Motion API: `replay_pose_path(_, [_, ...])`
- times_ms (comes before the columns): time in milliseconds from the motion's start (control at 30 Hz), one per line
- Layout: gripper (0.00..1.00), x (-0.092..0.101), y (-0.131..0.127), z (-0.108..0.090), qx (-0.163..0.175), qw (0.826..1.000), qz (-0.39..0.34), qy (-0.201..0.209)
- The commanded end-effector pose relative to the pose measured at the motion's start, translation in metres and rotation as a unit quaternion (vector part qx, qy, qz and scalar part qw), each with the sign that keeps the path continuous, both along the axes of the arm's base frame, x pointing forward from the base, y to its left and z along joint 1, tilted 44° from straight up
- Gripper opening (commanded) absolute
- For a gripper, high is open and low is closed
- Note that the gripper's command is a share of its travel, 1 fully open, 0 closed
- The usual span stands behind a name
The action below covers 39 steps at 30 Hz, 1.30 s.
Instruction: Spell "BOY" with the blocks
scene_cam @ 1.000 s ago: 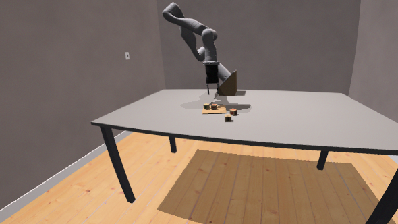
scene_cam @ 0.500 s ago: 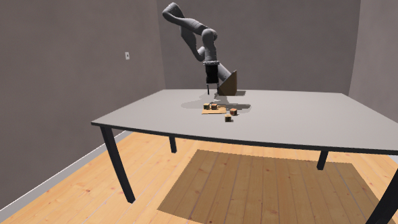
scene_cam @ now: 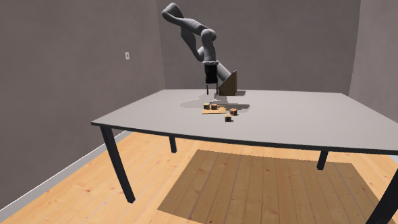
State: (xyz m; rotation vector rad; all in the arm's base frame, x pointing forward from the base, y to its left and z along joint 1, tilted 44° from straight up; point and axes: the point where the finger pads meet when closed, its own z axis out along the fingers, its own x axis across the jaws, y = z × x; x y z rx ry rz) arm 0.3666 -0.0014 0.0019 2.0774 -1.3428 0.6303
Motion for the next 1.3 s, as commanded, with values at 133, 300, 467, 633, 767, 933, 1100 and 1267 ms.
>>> replay_pose_path(133, [1.00,0.001,-0.027,0.028,0.001,1.000,-0.004,-0.005])
replay_pose_path(300, [1.00,0.001,-0.030,0.030,0.001,1.000,-0.004,-0.005])
replay_pose_path(467, [1.00,0.001,-0.030,0.030,0.001,1.000,-0.004,-0.005])
replay_pose_path(633, [1.00,0.001,-0.030,0.030,0.001,1.000,-0.004,-0.005])
replay_pose_path(767, [1.00,0.001,-0.030,0.030,0.001,1.000,-0.004,-0.005])
replay_pose_path(933, [1.00,0.001,-0.030,0.030,0.001,1.000,-0.004,-0.005])
replay_pose_path(1100, [1.00,0.001,-0.030,0.030,0.001,1.000,-0.004,-0.005])
replay_pose_path(1267, [1.00,0.001,-0.030,0.030,0.001,1.000,-0.004,-0.005])
